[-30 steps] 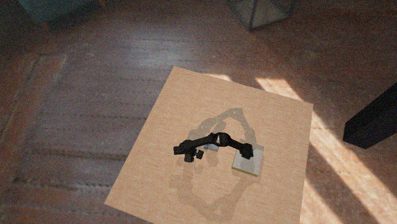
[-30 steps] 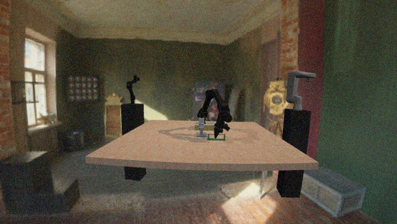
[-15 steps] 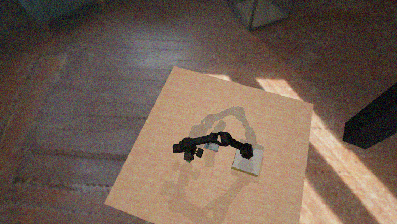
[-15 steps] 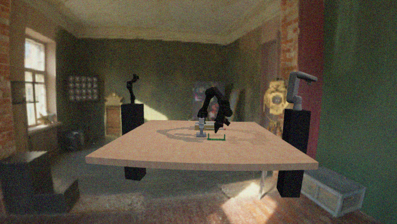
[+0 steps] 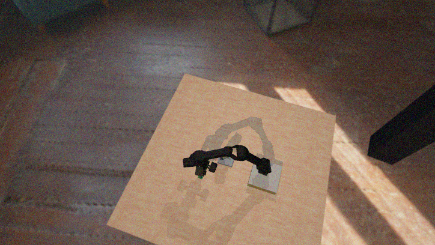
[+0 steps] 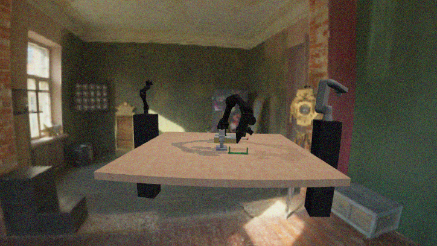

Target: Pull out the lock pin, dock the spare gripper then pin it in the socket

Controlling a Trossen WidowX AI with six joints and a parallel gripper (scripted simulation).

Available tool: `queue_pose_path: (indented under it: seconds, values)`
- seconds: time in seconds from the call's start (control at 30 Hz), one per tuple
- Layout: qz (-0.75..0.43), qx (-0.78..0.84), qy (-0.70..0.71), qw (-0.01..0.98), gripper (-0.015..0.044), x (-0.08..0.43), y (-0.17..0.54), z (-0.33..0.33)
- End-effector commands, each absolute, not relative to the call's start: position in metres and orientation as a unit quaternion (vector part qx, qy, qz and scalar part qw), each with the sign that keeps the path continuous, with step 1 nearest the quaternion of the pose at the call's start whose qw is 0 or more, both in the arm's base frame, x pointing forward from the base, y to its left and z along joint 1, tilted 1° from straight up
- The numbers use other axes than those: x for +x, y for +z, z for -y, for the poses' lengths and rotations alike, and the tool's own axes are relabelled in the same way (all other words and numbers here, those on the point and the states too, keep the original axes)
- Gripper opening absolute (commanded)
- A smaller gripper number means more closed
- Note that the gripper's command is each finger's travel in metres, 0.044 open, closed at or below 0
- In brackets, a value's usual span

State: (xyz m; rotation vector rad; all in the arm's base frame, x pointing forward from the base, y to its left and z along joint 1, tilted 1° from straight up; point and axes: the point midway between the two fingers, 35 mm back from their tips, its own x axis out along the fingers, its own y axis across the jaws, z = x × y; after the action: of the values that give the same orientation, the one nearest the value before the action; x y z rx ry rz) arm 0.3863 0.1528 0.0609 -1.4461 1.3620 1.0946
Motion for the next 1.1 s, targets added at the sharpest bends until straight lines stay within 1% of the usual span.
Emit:
queue_pose_path:
  seconds: [0.0,0.1,0.17,1.07]
  values:
    - [-0.538,-0.583,0.442,0.419,0.0,0.386,0.061,-0.153]
    - [-0.538,-0.583,0.442,0.419,0.0007,0.386,0.06,-0.153]
    - [-0.537,-0.583,0.443,0.419,0.0,0.383,0.062,-0.154]
    - [-0.526,-0.592,0.453,0.409,0.0,0.311,0.078,-0.153]
